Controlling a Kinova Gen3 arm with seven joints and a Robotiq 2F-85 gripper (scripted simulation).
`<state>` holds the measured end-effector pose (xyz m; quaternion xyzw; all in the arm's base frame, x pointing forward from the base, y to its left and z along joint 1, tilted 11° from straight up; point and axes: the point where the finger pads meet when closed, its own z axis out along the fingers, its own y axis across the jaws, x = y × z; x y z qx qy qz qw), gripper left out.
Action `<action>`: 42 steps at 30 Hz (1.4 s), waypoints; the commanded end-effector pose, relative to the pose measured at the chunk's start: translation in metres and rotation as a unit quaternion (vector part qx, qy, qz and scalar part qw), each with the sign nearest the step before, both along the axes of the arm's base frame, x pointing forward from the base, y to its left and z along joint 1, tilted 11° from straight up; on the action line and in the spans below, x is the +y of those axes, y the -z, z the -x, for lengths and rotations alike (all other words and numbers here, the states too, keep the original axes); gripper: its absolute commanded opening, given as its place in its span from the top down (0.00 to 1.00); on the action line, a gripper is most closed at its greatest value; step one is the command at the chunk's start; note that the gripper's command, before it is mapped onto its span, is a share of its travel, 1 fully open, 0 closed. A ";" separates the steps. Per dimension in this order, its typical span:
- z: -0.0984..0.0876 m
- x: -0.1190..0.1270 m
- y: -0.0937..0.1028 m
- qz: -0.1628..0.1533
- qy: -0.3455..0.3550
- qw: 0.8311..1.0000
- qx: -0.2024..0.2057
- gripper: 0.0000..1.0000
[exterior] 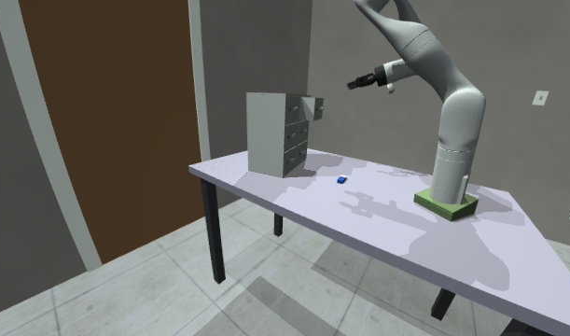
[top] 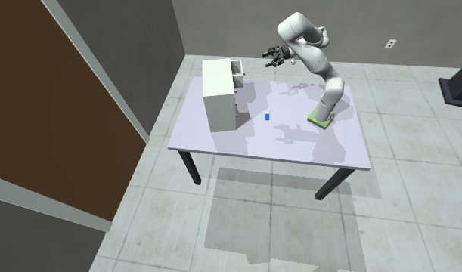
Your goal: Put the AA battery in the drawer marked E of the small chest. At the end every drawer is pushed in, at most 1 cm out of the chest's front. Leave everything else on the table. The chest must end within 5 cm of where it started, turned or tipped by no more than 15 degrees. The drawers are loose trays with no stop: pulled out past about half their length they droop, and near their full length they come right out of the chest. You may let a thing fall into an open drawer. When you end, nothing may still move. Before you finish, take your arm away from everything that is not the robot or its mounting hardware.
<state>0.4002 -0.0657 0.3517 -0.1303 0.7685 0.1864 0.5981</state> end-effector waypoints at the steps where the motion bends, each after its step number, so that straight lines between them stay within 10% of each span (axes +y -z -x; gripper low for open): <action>1: 0.000 0.000 -0.001 0.001 -0.001 1.000 0.001 0.00; 42: 0.001 -0.002 -0.011 0.082 -0.027 0.981 0.175 0.00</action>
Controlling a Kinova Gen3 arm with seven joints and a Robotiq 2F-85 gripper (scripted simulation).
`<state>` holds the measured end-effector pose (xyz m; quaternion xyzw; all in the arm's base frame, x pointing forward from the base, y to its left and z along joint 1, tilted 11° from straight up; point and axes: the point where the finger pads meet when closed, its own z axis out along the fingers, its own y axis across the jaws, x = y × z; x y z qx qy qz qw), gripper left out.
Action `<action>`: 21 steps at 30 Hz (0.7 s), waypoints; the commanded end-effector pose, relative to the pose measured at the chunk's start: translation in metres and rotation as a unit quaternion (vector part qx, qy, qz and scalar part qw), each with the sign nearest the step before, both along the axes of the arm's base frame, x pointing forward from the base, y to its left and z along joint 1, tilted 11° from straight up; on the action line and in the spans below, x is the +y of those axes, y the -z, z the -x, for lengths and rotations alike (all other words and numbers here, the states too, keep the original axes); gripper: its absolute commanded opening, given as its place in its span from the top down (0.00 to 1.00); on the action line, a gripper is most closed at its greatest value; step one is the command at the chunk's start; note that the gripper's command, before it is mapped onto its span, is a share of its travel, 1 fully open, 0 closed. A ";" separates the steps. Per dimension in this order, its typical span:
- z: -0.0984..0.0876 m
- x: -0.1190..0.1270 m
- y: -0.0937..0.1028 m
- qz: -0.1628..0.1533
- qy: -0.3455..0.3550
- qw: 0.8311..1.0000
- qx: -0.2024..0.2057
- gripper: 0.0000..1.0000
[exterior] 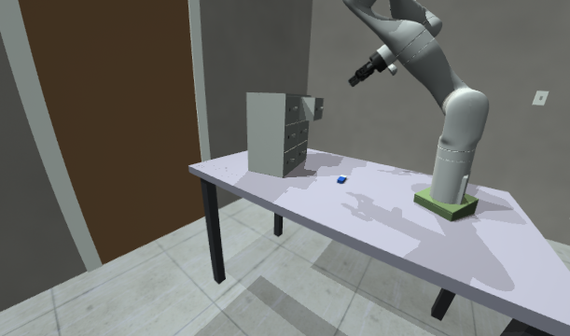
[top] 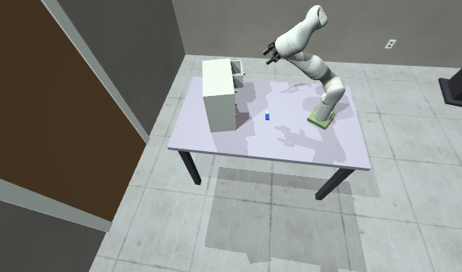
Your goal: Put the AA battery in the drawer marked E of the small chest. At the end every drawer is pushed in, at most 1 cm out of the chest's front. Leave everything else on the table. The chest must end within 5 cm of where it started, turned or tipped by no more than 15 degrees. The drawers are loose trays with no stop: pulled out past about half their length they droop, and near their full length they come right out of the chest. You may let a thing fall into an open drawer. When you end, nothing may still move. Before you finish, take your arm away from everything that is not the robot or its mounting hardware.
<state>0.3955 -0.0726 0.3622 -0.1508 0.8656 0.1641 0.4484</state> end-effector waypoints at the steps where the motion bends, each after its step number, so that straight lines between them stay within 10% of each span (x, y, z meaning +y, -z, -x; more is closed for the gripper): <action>1: -0.004 0.003 -0.002 0.018 -0.011 1.000 0.014 0.00; 21: -0.003 0.002 -0.016 0.100 -0.038 0.975 0.193 0.00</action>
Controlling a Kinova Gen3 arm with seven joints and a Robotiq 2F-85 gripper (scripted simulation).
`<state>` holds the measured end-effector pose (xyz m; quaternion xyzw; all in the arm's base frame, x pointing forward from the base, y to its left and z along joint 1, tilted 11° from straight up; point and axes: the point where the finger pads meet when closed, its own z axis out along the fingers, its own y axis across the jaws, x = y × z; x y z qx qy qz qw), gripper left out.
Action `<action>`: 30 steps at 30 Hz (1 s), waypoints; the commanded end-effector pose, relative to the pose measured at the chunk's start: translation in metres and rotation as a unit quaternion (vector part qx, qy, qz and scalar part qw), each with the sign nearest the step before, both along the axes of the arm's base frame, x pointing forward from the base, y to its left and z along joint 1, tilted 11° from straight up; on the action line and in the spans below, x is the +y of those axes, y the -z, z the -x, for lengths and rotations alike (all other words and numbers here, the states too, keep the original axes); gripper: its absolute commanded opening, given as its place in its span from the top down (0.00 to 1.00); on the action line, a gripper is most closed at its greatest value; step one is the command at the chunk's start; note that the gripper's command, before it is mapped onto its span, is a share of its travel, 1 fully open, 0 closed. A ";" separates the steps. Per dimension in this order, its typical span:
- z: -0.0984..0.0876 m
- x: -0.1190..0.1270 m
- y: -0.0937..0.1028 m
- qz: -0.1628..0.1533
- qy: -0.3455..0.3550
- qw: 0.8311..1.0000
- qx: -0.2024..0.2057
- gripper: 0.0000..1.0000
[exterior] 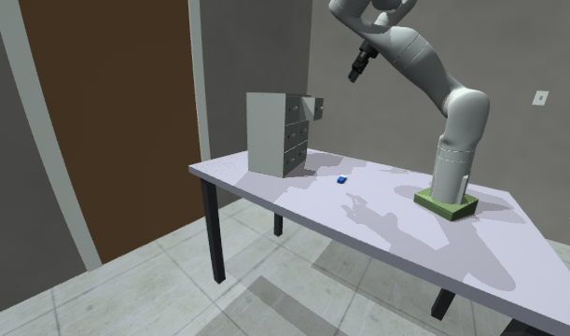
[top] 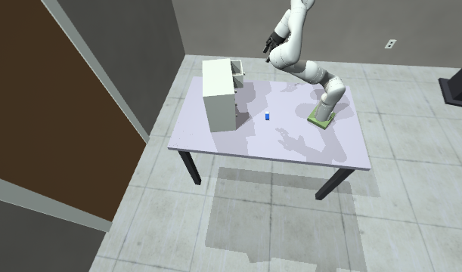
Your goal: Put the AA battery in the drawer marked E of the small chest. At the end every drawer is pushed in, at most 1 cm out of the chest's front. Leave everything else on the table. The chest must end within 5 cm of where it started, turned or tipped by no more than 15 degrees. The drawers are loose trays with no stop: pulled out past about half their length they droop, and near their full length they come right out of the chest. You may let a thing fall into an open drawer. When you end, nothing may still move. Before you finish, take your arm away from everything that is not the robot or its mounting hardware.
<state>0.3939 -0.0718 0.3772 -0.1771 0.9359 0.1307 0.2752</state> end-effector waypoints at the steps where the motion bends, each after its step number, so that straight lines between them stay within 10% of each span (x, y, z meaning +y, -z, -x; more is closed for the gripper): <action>1: -0.004 0.002 -0.002 0.026 -0.017 0.999 0.035 0.00; 30: -0.001 0.000 -0.013 0.103 -0.040 0.973 0.204 0.00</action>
